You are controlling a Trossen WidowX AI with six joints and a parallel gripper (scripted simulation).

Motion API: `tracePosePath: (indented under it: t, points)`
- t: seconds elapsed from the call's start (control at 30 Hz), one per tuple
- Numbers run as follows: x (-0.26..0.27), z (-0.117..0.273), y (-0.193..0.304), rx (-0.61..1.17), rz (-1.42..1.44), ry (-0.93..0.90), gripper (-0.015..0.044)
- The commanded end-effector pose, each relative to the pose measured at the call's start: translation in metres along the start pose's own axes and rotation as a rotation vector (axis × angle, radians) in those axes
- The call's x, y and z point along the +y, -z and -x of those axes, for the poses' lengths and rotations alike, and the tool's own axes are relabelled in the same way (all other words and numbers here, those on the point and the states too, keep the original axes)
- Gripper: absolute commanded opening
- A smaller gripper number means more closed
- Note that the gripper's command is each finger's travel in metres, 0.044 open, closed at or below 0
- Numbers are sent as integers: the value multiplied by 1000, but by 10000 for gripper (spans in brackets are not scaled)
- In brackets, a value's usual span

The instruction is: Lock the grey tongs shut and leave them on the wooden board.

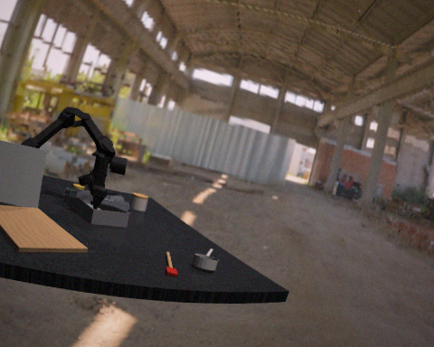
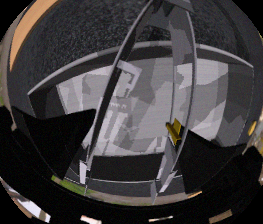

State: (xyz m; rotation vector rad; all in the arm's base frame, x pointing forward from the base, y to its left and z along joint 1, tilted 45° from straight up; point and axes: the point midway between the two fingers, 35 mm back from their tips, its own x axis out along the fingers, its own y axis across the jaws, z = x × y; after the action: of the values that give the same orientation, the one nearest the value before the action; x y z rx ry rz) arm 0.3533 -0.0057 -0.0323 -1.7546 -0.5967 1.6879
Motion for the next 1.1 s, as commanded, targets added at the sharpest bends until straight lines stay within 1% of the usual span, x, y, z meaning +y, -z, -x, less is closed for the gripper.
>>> tracePosePath:
  t: [0.0, 0.03, 1.07]
  points:
    - [0, 1, 0, 0, 0, 0, 387]
    - [0, 1, 0, 0, 0, 0, 361]
    - [0, 1, 0, 0, 0, 0, 155]
